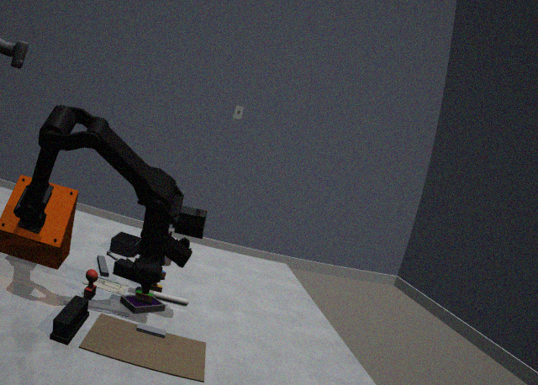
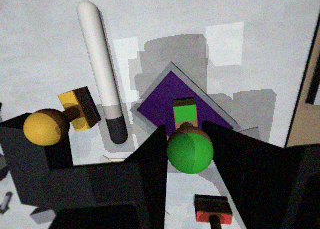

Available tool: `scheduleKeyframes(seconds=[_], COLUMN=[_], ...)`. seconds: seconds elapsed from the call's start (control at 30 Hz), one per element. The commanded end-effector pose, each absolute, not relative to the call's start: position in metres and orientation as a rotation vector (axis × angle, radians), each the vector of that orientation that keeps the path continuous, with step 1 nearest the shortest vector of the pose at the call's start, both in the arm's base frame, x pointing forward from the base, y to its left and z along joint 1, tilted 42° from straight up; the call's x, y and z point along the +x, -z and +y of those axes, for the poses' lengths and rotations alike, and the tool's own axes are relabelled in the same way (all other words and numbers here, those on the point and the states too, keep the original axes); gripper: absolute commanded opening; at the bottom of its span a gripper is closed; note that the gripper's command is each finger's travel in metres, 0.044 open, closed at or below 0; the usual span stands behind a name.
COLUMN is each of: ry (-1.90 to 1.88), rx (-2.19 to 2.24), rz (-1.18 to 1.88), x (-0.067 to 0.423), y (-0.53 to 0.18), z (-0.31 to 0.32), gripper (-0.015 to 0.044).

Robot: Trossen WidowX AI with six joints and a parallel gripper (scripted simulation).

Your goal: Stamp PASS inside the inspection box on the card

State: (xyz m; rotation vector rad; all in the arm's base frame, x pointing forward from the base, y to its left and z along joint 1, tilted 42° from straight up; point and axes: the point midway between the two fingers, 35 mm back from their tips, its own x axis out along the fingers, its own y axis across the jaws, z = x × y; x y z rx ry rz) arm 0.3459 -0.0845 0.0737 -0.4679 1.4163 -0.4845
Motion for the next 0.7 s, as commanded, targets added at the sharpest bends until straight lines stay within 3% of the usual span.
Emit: scheduleKeyframes(seconds=[0.0,0.67], ry=[0.484,0.484], rx=[-0.464,-0.464], rz=[1.418,1.418], x=[0.3462,0.3459], y=[-0.0716,-0.0762], z=[-0.0863,-0.0822], gripper=[0.0000,0.0000])
